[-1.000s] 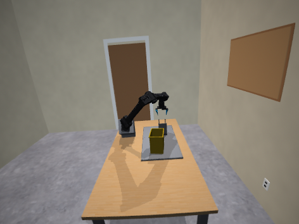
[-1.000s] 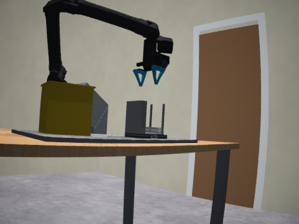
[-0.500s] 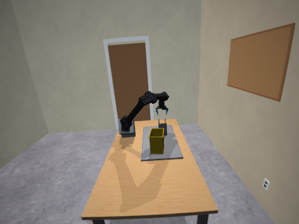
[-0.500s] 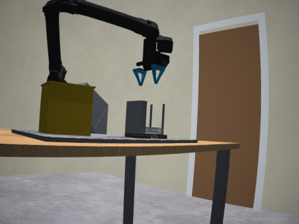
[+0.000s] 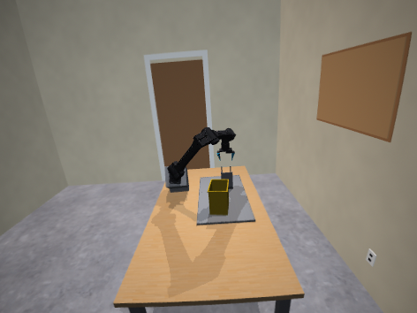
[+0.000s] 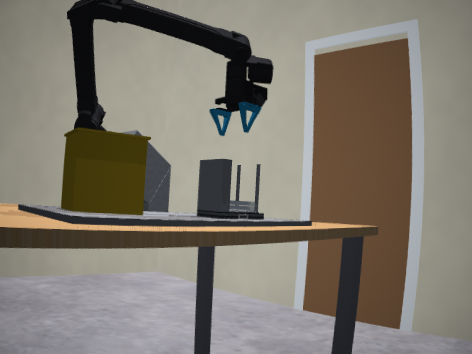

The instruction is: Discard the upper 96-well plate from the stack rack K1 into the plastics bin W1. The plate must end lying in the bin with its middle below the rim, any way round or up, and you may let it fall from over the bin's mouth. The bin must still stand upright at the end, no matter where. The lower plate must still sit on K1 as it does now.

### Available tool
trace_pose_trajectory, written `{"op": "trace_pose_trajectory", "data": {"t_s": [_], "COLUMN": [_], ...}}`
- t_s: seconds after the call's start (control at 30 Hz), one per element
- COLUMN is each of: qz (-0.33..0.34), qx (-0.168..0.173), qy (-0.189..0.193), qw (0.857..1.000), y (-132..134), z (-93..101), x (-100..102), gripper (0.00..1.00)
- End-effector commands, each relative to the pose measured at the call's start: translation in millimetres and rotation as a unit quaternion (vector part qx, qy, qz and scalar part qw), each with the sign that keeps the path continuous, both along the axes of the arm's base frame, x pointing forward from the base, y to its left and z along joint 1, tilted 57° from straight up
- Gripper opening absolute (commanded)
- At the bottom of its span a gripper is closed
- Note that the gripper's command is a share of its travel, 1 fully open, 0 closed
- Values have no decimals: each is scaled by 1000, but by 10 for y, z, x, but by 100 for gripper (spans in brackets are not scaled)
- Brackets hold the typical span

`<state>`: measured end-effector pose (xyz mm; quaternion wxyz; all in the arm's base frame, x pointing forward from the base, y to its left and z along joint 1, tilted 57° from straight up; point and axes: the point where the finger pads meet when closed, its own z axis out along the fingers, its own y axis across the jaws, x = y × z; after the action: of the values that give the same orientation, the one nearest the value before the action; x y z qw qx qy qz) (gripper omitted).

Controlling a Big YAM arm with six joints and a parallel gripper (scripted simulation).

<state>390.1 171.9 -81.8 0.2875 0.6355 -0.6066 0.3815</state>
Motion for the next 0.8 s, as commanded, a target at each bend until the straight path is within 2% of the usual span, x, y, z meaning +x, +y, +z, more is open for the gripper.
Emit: {"op": "trace_pose_trajectory", "data": {"t_s": [0.0,0.5,0.63,0.77], "qz": [-3,-3,-3,-3], "qx": [-7,-7,-3,-3], "qy": [12,12,6,6], "qw": [1000,1000,1000,1000], "y": [-85,-85,-133,-161], "z": [22,22,-79,-97], "x": [9,9,30,33], "gripper": [100,100,100,100]}}
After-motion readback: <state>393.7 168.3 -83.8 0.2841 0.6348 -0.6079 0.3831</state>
